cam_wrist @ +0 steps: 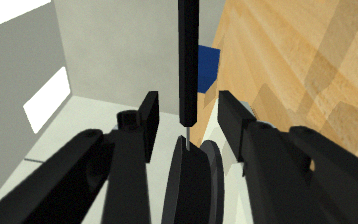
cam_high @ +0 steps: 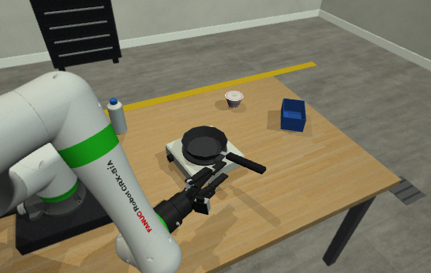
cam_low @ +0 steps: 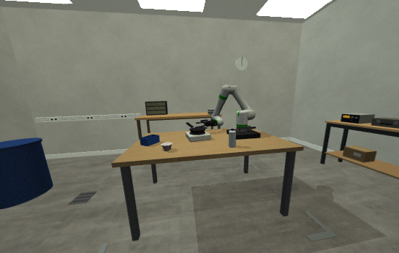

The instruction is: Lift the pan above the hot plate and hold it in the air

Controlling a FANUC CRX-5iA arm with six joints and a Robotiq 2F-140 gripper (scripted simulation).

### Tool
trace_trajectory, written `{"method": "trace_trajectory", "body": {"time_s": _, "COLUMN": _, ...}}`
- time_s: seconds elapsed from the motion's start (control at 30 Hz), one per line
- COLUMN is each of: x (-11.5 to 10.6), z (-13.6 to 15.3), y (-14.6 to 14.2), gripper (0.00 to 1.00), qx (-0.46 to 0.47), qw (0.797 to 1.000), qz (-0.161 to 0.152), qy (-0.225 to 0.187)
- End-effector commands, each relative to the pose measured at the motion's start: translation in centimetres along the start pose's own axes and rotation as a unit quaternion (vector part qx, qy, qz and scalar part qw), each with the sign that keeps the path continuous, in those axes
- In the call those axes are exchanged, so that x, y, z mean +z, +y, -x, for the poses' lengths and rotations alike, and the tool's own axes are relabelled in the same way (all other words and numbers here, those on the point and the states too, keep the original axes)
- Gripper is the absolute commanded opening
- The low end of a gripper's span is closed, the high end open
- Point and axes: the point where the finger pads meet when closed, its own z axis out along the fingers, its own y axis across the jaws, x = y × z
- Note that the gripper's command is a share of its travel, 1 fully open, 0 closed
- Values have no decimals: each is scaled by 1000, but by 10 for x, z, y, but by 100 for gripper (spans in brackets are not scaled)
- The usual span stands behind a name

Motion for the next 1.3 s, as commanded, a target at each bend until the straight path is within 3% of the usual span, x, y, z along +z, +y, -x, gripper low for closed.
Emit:
{"method": "trace_trajectory", "body": {"time_s": 0.0, "x": 0, "z": 0, "y": 2, "gripper": 41, "qx": -1, "qw": 1000, "qz": 0, "qy": 0}}
{"method": "trace_trajectory", "body": {"time_s": 1.27, "x": 10, "z": 0, "y": 3, "gripper": 41, "qx": -1, "qw": 1000, "qz": 0, "qy": 0}}
